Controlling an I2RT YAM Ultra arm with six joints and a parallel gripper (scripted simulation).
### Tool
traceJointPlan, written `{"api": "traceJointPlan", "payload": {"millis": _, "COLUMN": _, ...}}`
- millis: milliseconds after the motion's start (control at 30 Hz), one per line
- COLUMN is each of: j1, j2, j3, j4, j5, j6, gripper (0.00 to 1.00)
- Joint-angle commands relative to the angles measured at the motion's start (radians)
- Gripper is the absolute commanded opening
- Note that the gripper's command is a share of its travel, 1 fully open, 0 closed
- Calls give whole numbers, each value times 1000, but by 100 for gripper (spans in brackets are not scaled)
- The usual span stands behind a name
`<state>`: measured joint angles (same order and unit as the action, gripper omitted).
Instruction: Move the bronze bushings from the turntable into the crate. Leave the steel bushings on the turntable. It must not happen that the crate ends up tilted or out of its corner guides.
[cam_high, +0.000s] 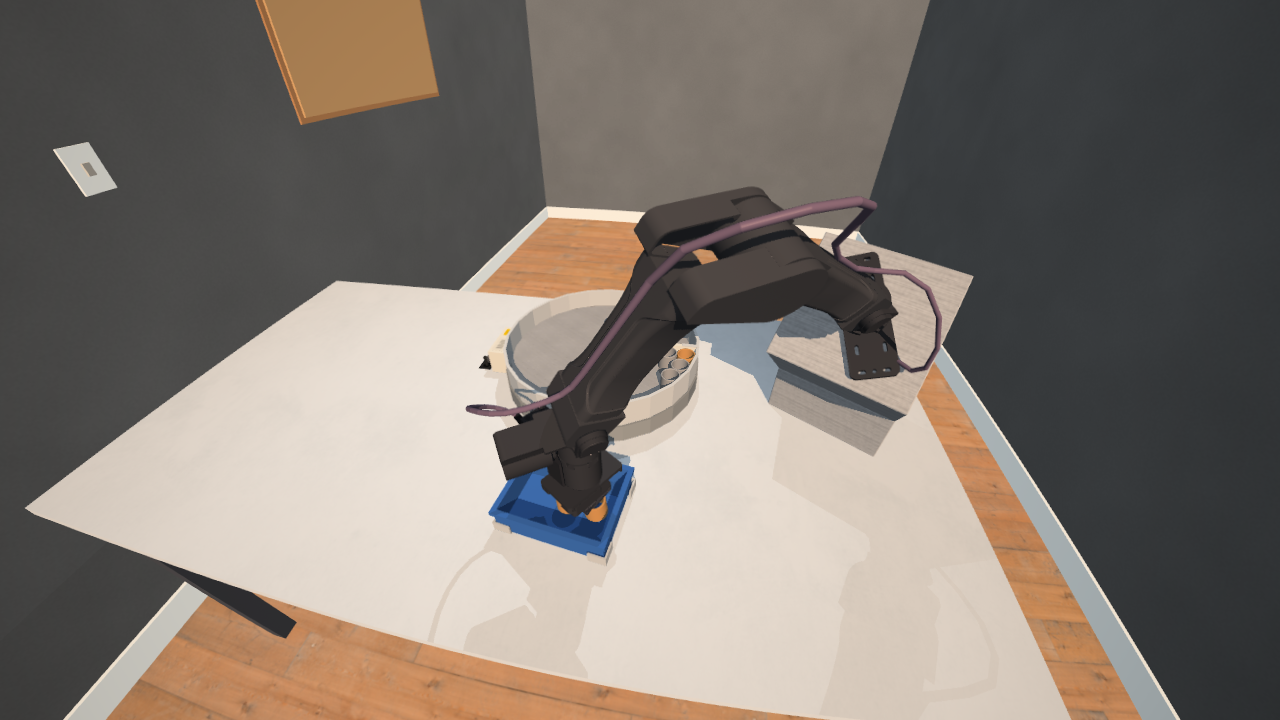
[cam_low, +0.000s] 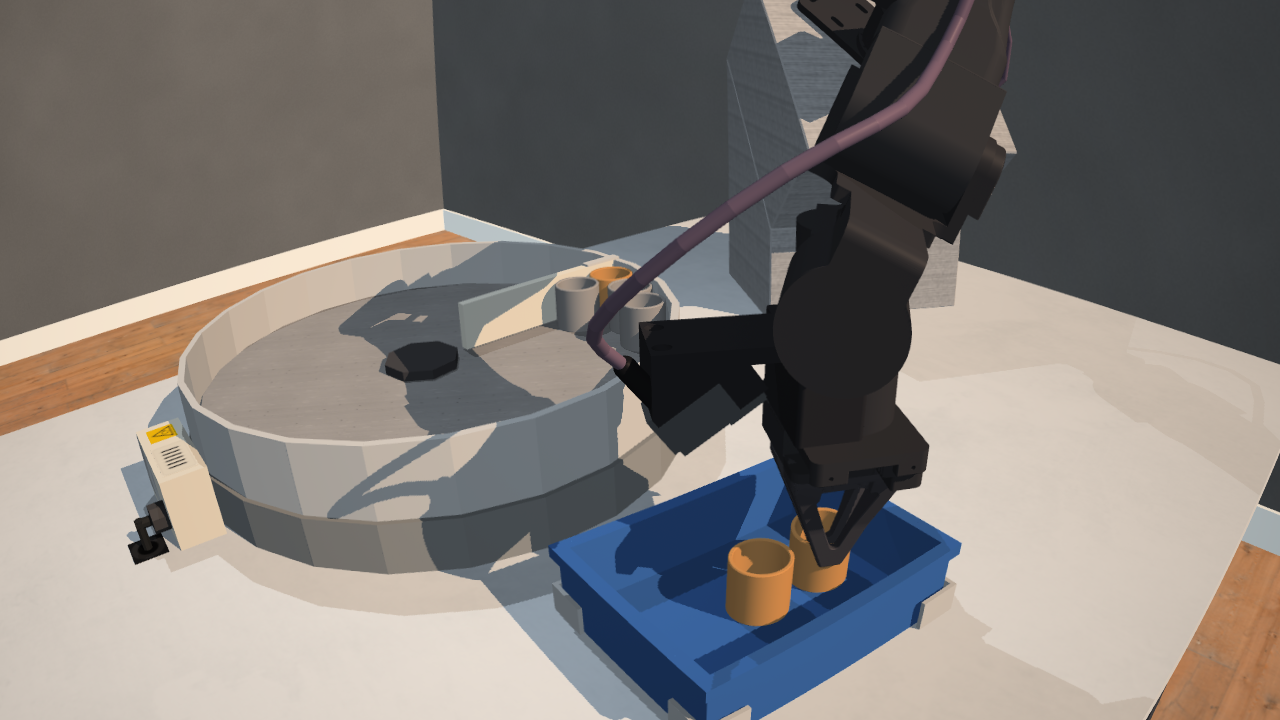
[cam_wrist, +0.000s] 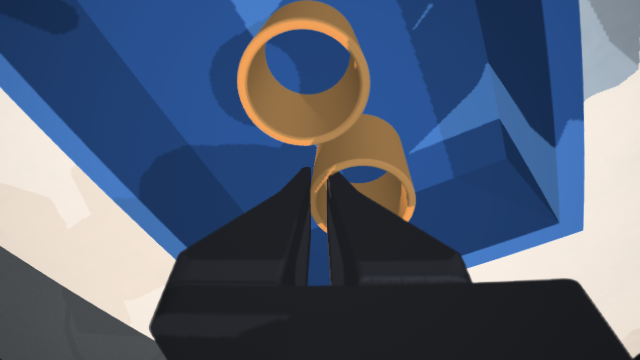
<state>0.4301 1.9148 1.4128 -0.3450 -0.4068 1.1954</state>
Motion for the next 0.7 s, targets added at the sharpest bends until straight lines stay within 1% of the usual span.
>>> {"api": "traceJointPlan", "payload": {"millis": 0, "j1": 3, "j2": -29, "j3": -23, "j4": -5, "j5": 13, "j6": 8, "gripper": 0}}
{"api": "traceJointPlan", "payload": {"millis": 667, "j1": 6, "j2": -31, "j3": -21, "j4": -18, "j5": 15, "j6": 9, "gripper": 0}}
